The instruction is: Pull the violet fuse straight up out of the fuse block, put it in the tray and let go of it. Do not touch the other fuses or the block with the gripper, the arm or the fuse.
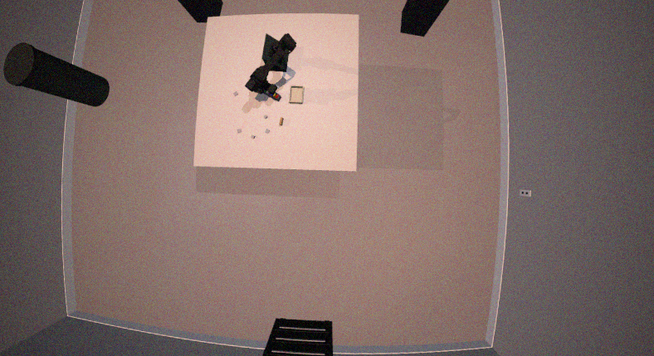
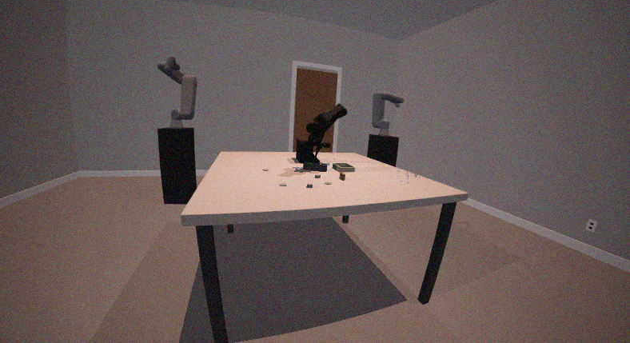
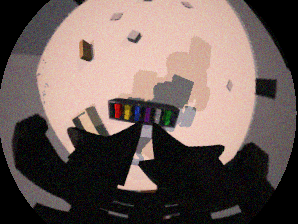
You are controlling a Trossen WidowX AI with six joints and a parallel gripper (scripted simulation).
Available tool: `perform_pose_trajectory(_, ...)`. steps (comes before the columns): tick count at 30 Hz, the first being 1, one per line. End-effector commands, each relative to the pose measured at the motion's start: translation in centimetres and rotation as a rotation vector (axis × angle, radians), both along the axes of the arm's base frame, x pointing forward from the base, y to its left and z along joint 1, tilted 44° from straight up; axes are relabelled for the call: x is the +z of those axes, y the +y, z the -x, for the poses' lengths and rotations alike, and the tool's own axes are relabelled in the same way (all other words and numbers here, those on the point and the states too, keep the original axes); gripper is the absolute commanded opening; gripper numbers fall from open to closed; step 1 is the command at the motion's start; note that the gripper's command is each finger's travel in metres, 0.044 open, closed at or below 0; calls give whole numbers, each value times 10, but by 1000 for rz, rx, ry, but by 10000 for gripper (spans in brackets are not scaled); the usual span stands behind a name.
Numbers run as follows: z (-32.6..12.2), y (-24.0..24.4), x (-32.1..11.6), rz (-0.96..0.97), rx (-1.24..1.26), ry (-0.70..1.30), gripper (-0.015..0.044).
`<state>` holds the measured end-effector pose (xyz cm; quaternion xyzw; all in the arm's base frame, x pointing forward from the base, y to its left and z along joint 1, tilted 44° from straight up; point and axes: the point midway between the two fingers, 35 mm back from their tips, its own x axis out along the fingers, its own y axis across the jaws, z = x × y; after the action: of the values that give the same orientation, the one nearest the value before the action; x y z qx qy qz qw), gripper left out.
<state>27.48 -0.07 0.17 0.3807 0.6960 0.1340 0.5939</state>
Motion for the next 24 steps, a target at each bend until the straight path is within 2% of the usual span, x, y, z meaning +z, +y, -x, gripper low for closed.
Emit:
perform_pose_trajectory(1, 0, 3, -4, -7, 5, 2, 74)
perform_pose_trajectory(24, 0, 19, -19, -9, 5, 1, 74)
